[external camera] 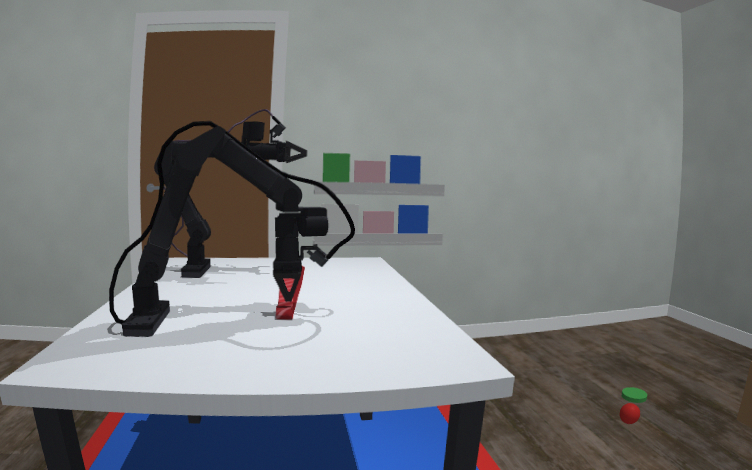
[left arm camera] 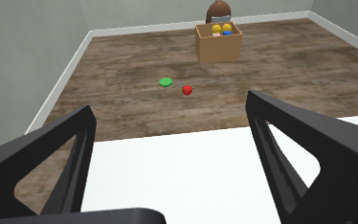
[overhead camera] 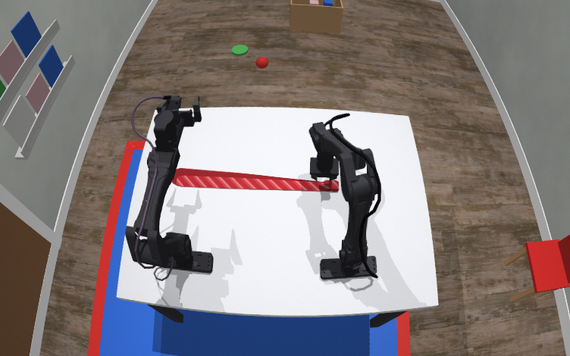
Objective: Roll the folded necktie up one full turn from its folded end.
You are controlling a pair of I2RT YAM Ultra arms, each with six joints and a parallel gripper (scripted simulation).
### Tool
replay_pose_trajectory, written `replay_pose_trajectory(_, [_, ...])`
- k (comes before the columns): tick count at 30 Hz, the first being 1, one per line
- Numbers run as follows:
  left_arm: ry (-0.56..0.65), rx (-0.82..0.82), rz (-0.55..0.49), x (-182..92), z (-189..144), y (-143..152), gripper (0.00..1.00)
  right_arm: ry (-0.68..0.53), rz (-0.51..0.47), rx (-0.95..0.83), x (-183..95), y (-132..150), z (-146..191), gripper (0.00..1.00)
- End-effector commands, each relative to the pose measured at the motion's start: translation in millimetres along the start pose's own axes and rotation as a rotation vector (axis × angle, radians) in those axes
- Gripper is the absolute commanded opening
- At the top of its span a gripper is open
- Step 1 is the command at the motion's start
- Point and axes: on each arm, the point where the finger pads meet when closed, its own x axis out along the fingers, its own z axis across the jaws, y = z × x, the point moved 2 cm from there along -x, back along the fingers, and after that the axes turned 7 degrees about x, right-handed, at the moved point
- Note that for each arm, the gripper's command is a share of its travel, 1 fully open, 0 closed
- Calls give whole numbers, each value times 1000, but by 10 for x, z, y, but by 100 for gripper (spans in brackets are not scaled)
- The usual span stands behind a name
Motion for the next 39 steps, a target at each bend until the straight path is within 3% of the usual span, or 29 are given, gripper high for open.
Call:
replay_pose_trajectory(1, [-6,-13,-45,-50,46,-192,100,-44,-11,-11,-184,0,4,53])
replay_pose_trajectory(14, [-6,-13,-45,-50,46,-192,100,-157,4,-12,-441,-11,-34,90])
replay_pose_trajectory(39, [-6,-13,-45,-50,46,-192,100,-157,4,-12,-441,-11,-34,90])
